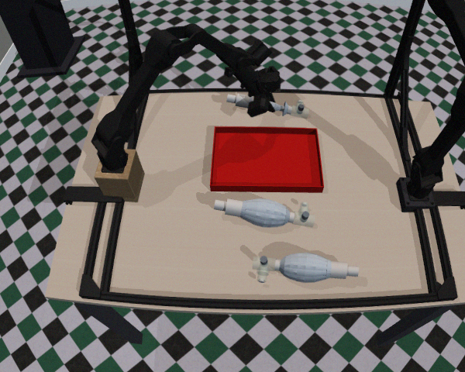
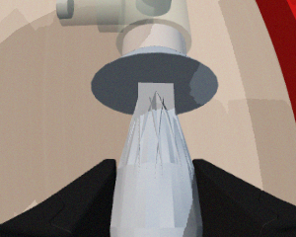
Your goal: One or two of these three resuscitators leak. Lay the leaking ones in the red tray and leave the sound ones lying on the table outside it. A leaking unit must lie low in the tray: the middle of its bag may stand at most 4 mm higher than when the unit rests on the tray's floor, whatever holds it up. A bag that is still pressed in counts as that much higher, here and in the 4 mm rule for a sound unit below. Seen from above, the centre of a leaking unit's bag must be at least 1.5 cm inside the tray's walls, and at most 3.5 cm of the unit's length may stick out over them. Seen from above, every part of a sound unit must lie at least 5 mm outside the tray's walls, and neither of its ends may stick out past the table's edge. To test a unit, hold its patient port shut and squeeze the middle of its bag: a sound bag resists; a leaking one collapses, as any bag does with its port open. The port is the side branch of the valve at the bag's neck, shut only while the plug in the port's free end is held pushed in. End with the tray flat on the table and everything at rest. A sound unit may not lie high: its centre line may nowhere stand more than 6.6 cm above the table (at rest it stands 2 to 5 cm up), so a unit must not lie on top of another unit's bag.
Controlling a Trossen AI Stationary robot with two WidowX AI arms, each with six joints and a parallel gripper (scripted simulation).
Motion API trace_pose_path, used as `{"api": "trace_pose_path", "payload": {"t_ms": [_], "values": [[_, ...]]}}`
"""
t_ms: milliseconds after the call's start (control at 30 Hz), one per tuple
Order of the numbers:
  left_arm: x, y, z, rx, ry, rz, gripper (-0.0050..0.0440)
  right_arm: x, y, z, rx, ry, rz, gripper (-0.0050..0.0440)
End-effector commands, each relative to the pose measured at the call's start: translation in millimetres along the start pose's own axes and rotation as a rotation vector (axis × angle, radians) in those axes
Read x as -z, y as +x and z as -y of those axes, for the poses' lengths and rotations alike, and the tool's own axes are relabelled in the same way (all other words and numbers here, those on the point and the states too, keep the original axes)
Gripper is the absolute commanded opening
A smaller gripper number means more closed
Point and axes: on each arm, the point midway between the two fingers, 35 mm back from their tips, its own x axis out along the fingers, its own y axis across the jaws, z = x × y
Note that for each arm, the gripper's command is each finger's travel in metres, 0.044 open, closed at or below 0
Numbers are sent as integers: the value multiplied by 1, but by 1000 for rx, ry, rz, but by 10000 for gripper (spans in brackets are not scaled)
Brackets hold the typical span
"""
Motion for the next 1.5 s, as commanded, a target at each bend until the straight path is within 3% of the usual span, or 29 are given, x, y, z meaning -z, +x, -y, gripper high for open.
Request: {"api": "trace_pose_path", "payload": {"t_ms": [0, 167, 333, 533, 700, 900, 1100, 1267, 1467], "values": [[15, 2, -8, -29, -6, -43, 440, -1, 0, -1, -2, 3, 1, 0], [86, 1, -46, -183, -34, -242, 440, -1, 0, -1, -2, 3, 1, 0], [152, -15, -84, -350, -45, -424, 440, -1, 0, -1, -2, 3, 1, 0], [152, -15, -84, -350, -45, -424, 440, -1, 0, -1, -2, 3, 1, 0], [211, -42, -122, -522, -34, -595, 440, 0, 0, 0, -2, 0, -1, 0], [265, -92, -164, -749, 4, -774, 440, 0, 0, 0, -2, 0, -1, 0], [265, -92, -164, -749, 4, -774, 440, 0, 0, 0, -2, 0, -1, 0], [297, -141, -196, -938, 64, -904, 440, 0, 0, 0, 0, -1, -3, 0], [315, -206, -227, -1175, 180, -1037, 440, 0, 0, 0, 0, -1, -3, 0]]}}
